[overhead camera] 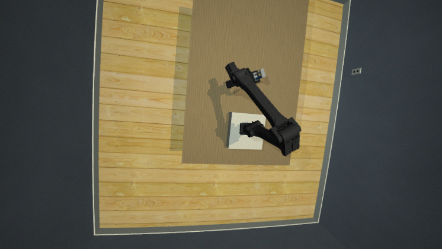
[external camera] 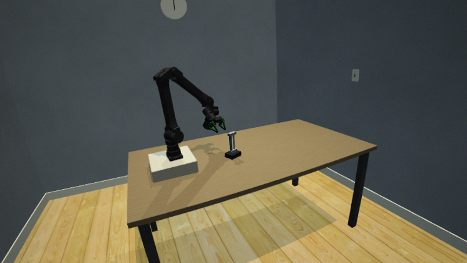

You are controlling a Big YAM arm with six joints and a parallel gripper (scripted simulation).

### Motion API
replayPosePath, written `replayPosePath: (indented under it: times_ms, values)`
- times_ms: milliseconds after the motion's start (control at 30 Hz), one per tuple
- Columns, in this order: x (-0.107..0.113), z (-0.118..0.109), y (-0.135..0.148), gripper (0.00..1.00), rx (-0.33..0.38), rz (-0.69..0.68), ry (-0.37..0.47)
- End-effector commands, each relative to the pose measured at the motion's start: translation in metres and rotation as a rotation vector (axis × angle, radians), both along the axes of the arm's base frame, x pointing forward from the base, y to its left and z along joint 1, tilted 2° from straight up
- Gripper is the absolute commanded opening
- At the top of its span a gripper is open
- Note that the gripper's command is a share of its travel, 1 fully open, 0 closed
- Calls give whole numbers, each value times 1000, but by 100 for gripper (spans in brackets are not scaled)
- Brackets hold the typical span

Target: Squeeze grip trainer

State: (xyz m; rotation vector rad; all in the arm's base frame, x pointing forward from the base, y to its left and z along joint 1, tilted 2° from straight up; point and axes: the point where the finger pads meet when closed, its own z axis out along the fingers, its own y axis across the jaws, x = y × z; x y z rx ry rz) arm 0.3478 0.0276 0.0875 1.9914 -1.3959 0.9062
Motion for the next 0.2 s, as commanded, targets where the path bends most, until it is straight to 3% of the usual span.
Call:
replayPosePath:
  times_ms: [0, 167]
  values:
    - [21, 25, 11, 76, 36, -7, -74]
    - [21, 25, 11, 76, 36, -7, -74]
